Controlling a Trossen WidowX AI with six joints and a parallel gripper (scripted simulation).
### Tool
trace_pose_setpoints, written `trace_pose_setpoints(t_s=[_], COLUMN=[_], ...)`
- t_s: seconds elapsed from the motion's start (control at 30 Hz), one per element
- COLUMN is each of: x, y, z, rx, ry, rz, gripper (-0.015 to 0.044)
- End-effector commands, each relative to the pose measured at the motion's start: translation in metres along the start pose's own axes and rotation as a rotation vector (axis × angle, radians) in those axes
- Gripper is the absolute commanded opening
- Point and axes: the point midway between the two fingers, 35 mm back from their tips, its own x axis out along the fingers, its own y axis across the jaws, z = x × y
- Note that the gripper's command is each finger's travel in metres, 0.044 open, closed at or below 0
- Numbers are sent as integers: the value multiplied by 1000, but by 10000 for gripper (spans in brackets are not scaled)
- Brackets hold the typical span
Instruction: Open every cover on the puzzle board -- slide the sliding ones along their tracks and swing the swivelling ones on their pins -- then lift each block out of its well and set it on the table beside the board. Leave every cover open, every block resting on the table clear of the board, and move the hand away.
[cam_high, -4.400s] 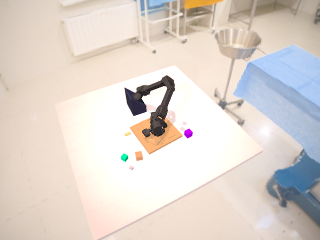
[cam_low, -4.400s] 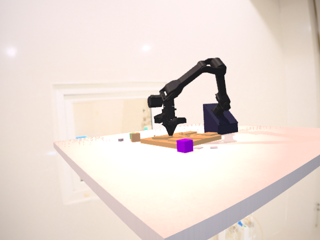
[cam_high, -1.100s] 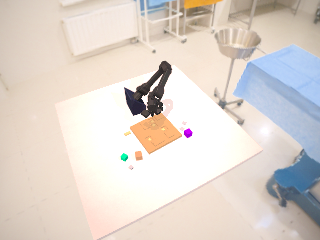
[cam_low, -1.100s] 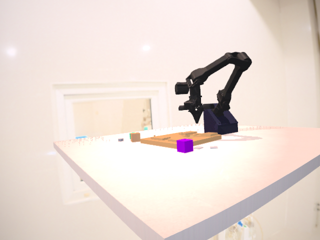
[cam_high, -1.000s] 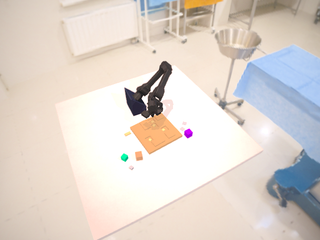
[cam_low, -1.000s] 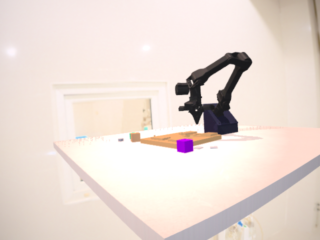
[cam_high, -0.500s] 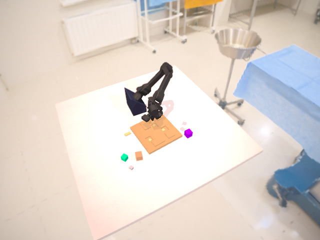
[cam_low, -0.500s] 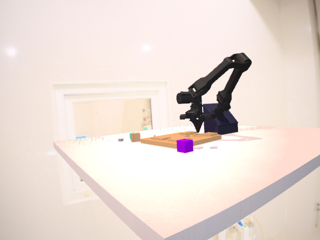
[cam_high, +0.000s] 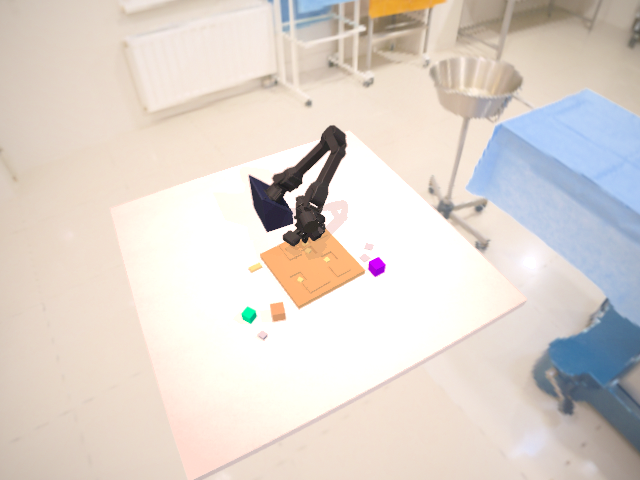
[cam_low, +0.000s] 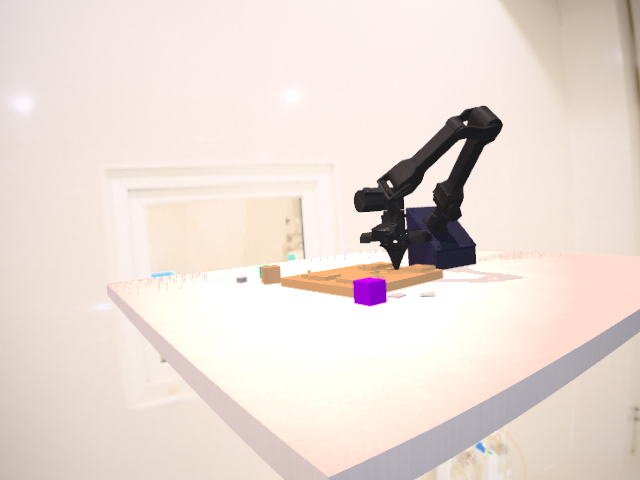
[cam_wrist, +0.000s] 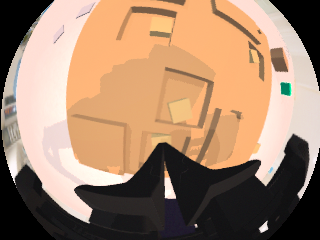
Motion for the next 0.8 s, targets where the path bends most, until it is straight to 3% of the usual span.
trace_pose_setpoints(t_s=[0.0, 0.77], x=[1, 4], y=[0, -1], z=[-2, -15], rx=[6, 16], ry=[-1, 0], rz=[3, 3], gripper=[0, 0])
